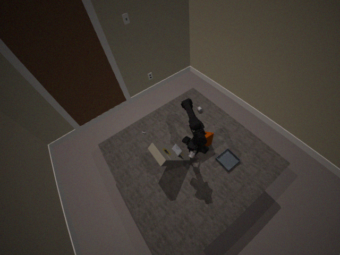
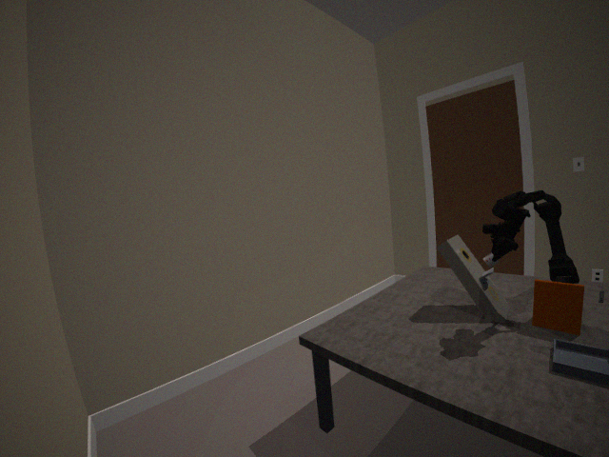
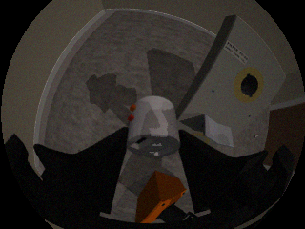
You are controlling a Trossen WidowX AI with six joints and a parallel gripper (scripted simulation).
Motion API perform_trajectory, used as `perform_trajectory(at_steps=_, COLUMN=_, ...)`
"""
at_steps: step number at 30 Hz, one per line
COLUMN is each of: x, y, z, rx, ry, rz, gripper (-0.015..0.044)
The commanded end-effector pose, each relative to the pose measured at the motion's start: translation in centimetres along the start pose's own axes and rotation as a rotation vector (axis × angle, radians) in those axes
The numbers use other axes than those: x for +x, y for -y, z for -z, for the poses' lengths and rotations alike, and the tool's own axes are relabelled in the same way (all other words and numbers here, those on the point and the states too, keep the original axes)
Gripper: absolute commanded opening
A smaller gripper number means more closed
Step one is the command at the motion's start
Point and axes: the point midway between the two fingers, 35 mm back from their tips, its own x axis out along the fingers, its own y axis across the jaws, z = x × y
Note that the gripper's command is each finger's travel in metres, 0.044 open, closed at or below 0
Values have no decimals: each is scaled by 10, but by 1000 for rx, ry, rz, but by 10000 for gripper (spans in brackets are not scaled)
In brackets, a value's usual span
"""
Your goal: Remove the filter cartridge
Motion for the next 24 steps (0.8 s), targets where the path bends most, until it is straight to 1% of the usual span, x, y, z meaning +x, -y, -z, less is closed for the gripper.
perform_trajectory(at_steps=1, x=-2, y=-40, z=16, rx=-191, ry=-8, rz=-105, gripper=0)
perform_trajectory(at_steps=12, x=-16, y=-130, z=65, rx=-673, ry=25, rz=-374, gripper=0)
perform_trajectory(at_steps=24, x=-16, y=-137, z=70, rx=-708, ry=31, rz=-392, gripper=0)
